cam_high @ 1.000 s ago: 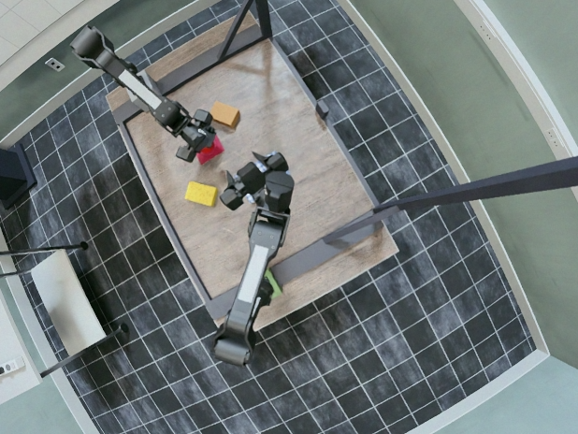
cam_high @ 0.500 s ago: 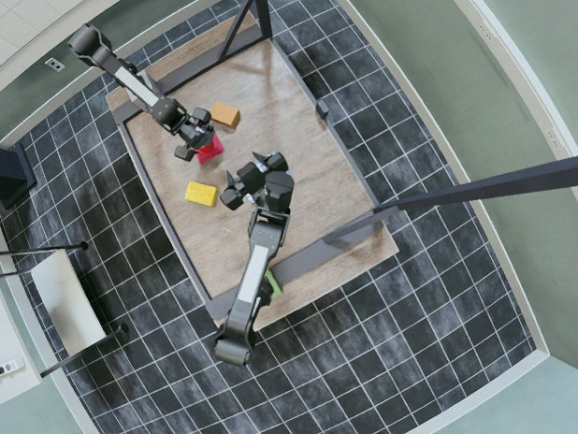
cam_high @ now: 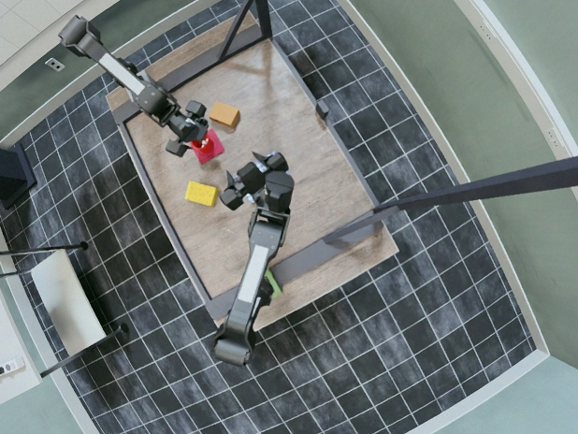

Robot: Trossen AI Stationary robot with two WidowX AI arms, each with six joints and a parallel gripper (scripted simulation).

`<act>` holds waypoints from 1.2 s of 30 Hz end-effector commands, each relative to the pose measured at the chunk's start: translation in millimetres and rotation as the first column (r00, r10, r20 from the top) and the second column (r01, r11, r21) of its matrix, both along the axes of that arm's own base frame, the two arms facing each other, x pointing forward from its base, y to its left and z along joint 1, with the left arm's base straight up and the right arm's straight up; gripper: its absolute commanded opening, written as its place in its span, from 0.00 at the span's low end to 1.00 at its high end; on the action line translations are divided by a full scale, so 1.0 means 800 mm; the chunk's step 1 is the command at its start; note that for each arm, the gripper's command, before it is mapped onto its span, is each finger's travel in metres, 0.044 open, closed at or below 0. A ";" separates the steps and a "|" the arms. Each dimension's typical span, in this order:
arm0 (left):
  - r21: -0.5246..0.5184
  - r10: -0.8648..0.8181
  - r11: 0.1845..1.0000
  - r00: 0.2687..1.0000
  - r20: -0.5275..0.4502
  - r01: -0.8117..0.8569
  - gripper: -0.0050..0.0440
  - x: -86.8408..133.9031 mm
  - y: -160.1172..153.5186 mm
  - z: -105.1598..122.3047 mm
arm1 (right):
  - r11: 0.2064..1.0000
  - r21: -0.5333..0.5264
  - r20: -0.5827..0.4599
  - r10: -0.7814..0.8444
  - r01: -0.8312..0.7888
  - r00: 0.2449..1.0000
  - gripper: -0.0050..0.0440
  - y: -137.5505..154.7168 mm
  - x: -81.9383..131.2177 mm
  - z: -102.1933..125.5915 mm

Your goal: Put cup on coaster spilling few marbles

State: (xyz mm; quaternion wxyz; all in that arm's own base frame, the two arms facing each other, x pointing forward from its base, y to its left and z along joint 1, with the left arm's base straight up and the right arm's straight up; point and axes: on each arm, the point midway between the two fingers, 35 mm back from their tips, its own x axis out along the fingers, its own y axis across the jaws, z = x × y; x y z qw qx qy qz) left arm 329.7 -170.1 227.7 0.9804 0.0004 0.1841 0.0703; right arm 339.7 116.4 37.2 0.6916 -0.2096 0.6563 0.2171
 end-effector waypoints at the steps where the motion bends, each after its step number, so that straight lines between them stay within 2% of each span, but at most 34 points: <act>1: -0.018 0.000 1.000 1.000 0.018 0.001 0.92 -0.001 0.000 0.011 | 0.995 0.056 0.111 -0.094 0.088 0.989 0.92 -0.007 -0.003 0.029; 6: -0.018 0.000 1.000 1.000 0.018 0.001 0.92 -0.001 0.000 0.011 | 0.973 0.127 0.205 -0.214 0.191 0.955 0.92 -0.016 -0.016 0.040; 13: -0.018 0.000 1.000 1.000 0.018 0.001 0.92 -0.001 0.000 0.011 | 0.953 0.181 0.253 -0.285 0.245 0.924 0.92 -0.020 -0.025 0.046; 36: -0.018 0.000 1.000 1.000 0.018 0.001 0.92 -0.001 0.000 0.011 | 0.951 0.186 0.257 -0.291 0.248 0.922 0.92 -0.019 -0.024 0.046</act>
